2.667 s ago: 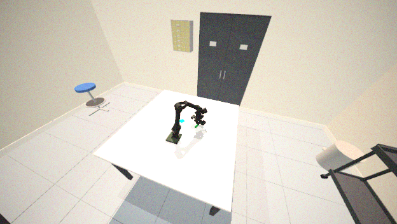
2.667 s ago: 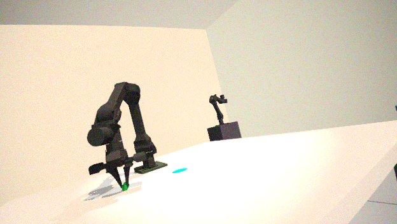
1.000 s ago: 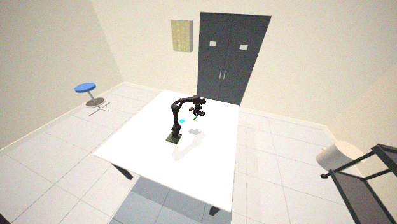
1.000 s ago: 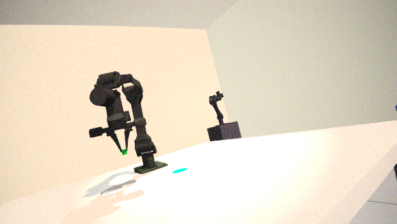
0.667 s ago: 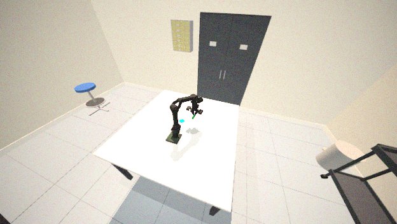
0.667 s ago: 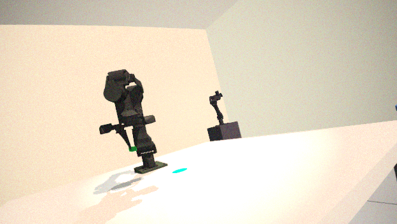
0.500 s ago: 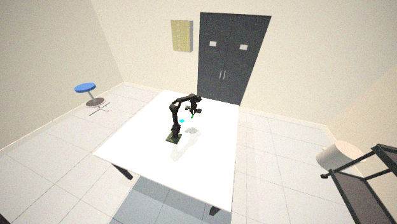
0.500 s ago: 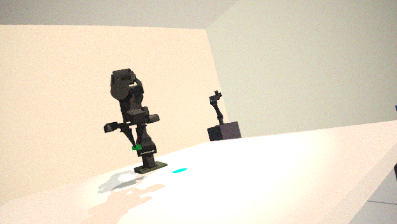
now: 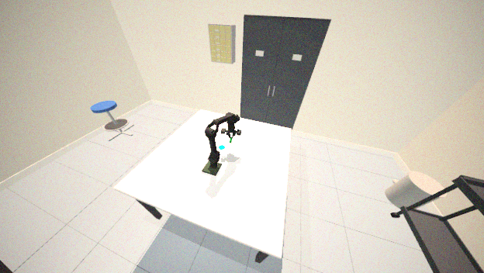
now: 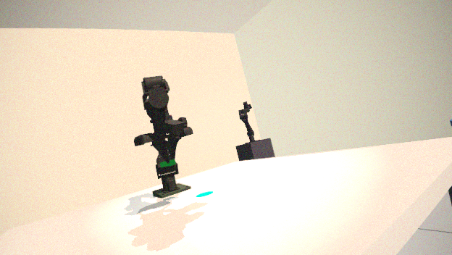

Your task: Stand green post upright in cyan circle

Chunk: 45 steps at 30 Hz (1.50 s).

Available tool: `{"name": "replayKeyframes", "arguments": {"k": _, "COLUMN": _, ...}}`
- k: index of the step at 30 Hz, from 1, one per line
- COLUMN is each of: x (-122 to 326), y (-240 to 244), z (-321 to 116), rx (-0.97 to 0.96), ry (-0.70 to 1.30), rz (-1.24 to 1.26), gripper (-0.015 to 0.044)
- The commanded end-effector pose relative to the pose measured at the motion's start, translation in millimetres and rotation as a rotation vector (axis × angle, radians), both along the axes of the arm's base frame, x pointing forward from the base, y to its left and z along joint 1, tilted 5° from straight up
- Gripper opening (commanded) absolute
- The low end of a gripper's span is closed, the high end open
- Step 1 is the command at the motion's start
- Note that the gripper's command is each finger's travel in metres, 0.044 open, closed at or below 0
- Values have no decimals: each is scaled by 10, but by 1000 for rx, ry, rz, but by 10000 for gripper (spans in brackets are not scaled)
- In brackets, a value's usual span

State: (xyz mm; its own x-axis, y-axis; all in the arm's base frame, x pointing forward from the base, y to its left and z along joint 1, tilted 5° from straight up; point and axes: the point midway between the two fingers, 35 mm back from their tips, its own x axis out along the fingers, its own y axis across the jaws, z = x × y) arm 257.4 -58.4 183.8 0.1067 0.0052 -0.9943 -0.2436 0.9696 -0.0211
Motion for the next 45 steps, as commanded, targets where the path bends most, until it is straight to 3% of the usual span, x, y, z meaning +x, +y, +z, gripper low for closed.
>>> {"name": "replayKeyframes", "arguments": {"k": 1, "x": -23, "y": 135, "z": 9, "rx": -11, "ry": 3, "rz": 76, "gripper": 22}}
{"name": "replayKeyframes", "arguments": {"k": 32, "x": -268, "y": 959, "z": 72, "rx": -53, "ry": -6, "rz": 547, "gripper": 22}}
{"name": "replayKeyframes", "arguments": {"k": 45, "x": -261, "y": 983, "z": 31, "rx": -9, "ry": -32, "rz": 541, "gripper": 22}}
